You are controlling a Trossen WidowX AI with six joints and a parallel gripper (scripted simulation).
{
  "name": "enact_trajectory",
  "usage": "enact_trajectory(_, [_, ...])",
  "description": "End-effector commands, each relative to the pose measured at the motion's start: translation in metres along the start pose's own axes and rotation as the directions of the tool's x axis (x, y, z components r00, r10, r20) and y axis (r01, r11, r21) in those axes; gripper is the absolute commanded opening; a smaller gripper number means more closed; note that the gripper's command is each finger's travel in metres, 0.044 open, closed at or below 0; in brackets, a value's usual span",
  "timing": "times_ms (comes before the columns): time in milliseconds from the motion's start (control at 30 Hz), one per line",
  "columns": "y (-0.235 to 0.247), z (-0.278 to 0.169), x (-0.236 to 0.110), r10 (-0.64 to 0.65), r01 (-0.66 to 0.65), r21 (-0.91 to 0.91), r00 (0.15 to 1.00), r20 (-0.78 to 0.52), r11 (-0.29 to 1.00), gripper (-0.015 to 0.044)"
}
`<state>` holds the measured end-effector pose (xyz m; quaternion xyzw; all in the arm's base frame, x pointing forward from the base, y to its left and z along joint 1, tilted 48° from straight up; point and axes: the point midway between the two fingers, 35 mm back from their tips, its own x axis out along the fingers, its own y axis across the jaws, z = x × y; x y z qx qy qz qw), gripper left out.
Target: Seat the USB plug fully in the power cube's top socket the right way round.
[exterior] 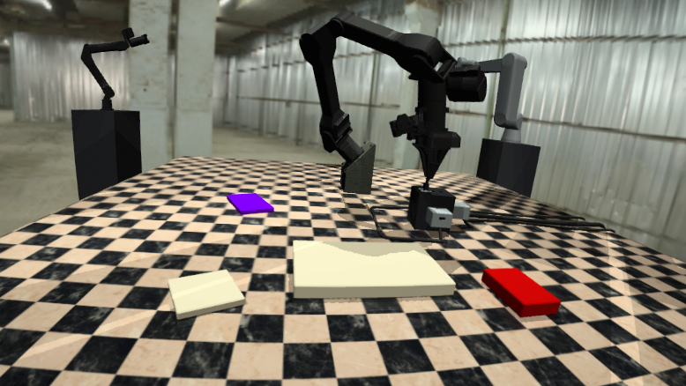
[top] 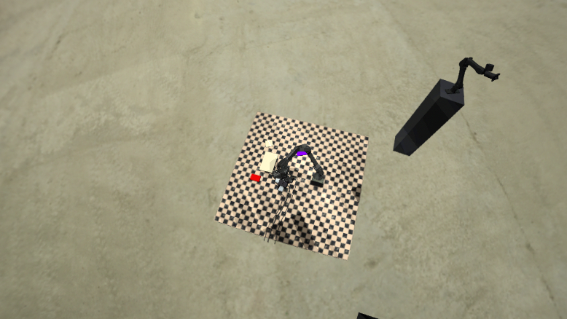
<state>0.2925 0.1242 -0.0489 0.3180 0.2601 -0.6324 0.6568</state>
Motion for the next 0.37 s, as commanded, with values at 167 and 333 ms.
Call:
enact_trajectory(167, [0.0000,-0.0006,-0.0060,0.000,0.000,0.000,1.000,0.000,1.000,0.0095])
enact_trajectory(333, [-0.0001,-0.0011,-0.0110,0.000,0.000,0.000,1.000,0.000,1.000,0.0095])
